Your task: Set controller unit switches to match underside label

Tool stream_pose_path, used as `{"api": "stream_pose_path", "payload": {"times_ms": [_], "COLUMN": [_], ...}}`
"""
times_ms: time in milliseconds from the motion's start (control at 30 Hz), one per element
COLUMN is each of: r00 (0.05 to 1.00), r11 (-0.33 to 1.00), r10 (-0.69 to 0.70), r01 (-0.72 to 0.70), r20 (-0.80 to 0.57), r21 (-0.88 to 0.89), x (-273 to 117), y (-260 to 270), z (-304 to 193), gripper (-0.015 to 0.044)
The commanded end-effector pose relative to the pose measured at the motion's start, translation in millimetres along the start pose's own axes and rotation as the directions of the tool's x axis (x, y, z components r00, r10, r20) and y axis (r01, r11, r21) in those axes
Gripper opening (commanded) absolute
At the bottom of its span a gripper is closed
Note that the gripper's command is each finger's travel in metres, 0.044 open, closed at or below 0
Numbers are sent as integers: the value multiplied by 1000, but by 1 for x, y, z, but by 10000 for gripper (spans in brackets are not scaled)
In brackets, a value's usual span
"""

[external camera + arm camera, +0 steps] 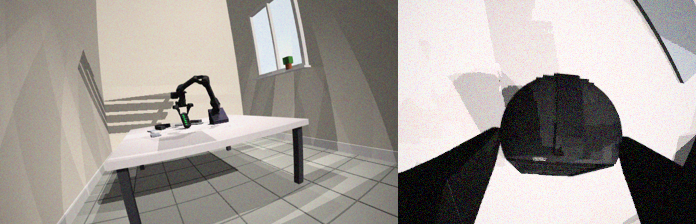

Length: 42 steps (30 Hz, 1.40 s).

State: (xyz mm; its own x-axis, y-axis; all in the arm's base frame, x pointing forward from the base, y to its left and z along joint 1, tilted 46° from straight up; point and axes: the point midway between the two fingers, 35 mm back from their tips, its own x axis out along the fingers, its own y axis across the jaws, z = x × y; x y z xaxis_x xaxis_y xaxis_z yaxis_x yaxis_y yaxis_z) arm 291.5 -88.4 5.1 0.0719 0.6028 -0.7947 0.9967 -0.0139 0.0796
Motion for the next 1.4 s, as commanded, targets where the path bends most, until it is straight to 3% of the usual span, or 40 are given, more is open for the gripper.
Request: {"api": "stream_pose_path", "payload": {"times_ms": [0,1367], "r00": [1000,997], "r11": [1000,1000], "r10": [6,5], "r01": [-6,-5], "r20": [-2,76], "r21": [1,2], "x": [-1,-16], "y": [1,0], "z": [-8,-36], "gripper": [337,338]}}
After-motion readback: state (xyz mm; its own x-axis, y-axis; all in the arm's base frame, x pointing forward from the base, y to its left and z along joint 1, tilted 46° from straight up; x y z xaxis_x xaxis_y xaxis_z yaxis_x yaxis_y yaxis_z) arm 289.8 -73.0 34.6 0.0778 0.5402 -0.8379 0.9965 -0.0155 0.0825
